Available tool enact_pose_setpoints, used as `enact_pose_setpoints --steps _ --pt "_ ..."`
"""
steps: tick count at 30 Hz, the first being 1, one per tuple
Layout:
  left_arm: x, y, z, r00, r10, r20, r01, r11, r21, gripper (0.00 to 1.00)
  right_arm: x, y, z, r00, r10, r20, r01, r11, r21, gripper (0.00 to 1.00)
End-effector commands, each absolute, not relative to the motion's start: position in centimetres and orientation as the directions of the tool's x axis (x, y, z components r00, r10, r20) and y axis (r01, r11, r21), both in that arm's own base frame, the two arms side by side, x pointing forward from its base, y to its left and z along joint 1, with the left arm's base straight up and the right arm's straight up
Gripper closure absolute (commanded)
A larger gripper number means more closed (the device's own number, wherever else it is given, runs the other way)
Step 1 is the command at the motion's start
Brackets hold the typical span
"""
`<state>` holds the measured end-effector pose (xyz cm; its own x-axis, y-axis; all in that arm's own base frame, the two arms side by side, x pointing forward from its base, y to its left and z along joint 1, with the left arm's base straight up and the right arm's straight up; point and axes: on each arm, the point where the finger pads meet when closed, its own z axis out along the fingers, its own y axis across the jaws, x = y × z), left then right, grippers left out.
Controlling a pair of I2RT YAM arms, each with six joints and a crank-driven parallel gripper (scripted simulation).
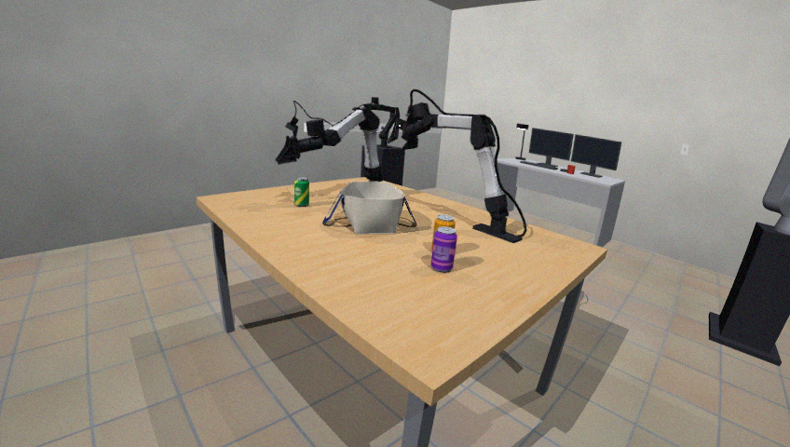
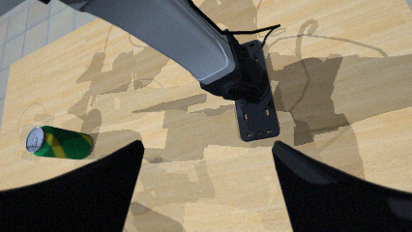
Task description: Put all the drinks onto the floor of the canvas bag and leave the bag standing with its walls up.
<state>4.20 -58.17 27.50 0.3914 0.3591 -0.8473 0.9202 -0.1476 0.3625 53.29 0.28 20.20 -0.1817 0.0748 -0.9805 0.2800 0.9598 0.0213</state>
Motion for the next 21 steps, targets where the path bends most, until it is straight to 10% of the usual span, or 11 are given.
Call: enact_pose_setpoints --steps 1,21 --pt "4.1 -58.2 28.8 0.388 0.331 -0.86 0.922 -0.139 0.363 0.0 53.4 0.2 21.4 -0.153 0.073 -0.985 0.283 0.959 0.027 0.0" --pt "8.1 -57.2 31.9 0.341 0.284 -0.896 0.936 -0.01 0.353 0.0 52.0 -0.1 21.2 -0.204 0.06 -0.977 0.262 0.965 0.005 0.0"
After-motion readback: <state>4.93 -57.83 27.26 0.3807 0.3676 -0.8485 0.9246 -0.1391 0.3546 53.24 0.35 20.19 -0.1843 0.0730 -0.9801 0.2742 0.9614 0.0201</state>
